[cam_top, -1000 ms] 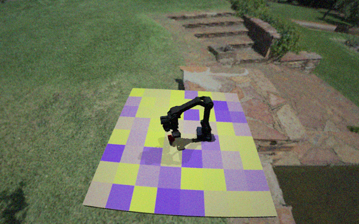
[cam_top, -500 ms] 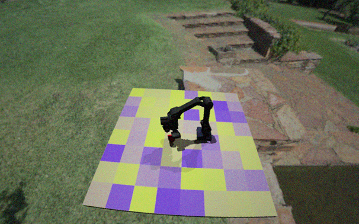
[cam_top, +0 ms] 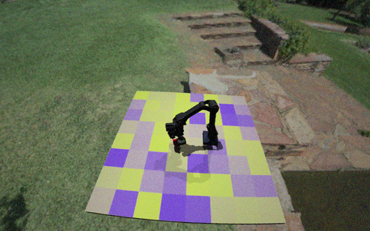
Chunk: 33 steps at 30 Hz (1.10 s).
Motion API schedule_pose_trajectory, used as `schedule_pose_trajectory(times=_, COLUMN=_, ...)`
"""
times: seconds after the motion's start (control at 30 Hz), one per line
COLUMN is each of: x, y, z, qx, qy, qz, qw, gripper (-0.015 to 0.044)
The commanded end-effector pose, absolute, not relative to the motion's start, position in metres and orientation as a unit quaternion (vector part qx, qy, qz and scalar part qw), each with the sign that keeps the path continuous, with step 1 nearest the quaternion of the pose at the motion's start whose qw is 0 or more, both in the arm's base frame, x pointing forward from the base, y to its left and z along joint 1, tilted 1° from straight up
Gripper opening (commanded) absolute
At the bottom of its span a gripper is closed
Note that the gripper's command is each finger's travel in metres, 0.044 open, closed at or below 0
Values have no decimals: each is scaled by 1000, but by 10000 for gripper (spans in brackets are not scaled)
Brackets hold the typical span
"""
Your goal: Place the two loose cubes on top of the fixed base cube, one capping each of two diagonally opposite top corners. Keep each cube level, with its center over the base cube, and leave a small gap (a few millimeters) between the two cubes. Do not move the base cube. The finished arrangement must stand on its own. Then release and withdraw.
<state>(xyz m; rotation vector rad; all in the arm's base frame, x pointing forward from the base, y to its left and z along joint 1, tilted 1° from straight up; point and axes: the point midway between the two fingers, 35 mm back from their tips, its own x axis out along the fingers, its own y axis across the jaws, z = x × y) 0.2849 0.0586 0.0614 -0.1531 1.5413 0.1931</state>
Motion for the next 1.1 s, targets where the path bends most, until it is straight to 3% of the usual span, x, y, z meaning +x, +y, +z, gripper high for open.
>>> schedule_pose_trajectory(times=0.0, x=283, y=58, z=57, qx=-73, qy=698, qz=87, qw=707, gripper=105)
schedule_pose_trajectory(times=1.03, x=283, y=58, z=55, qx=-73, qy=698, qz=87, qw=707, gripper=105)
schedule_pose_trajectory(times=1.07, x=283, y=58, z=55, qx=-73, qy=698, qz=87, qw=707, gripper=131)
